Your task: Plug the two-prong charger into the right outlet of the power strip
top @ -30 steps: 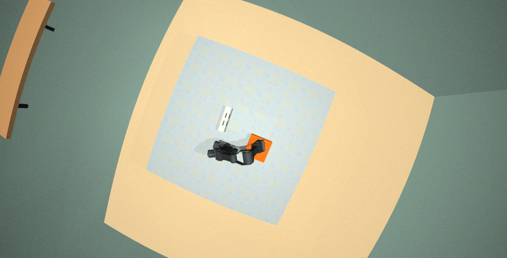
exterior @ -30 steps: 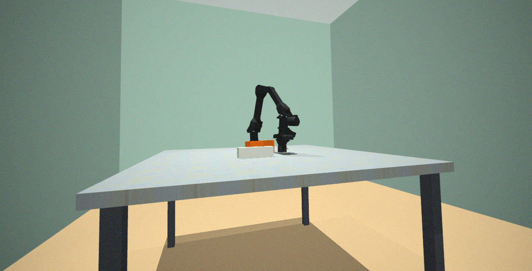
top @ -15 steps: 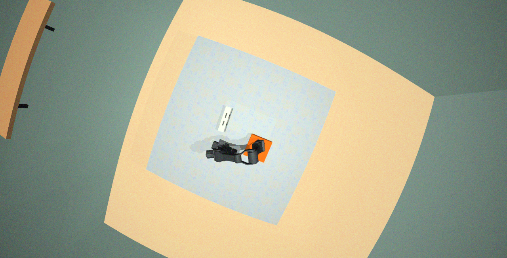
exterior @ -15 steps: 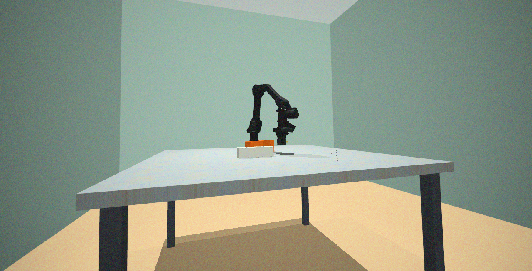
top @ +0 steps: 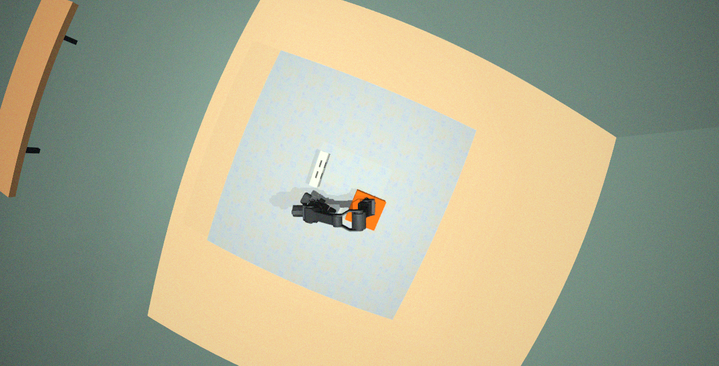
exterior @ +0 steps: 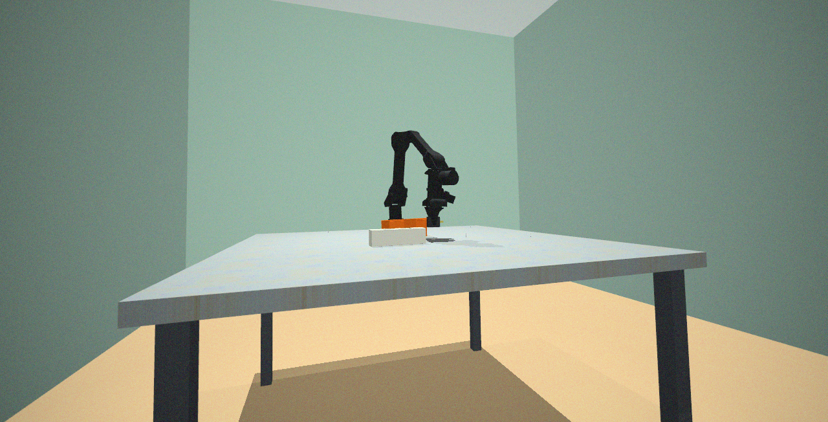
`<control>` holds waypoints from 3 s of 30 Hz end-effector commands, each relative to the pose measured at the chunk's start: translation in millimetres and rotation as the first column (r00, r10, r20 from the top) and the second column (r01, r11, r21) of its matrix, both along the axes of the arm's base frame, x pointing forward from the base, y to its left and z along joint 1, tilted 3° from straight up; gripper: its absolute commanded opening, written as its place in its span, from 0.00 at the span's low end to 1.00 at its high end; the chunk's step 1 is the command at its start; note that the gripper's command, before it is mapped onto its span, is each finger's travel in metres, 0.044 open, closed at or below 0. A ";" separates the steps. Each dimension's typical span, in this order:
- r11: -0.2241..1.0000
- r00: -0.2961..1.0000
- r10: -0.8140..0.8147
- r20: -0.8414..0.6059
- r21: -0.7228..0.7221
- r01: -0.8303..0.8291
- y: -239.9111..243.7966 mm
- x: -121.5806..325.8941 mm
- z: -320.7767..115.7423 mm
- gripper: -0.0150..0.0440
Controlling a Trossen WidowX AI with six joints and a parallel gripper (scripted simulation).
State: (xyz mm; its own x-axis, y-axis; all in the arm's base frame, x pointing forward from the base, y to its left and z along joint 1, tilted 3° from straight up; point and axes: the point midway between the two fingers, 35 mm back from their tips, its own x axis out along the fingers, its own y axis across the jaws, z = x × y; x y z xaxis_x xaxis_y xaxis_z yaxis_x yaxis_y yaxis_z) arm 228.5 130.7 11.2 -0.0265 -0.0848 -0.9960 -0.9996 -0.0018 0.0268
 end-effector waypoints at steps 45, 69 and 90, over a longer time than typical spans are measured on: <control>0.844 0.843 -0.536 0.026 -0.012 0.537 -91.8 21.2 -16.1 0.25; 0.660 0.660 -0.750 0.039 -0.013 0.751 -137.7 18.8 -23.7 0.25; 0.456 0.456 -0.888 0.050 -0.013 0.890 -176.0 9.7 -30.2 0.25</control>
State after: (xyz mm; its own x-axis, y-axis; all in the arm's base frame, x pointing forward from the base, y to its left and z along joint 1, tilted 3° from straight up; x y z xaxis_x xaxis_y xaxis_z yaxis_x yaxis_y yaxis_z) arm 241.6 -40.0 -16.7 -0.0682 -0.0626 -0.9957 -0.4900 0.8715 -0.0212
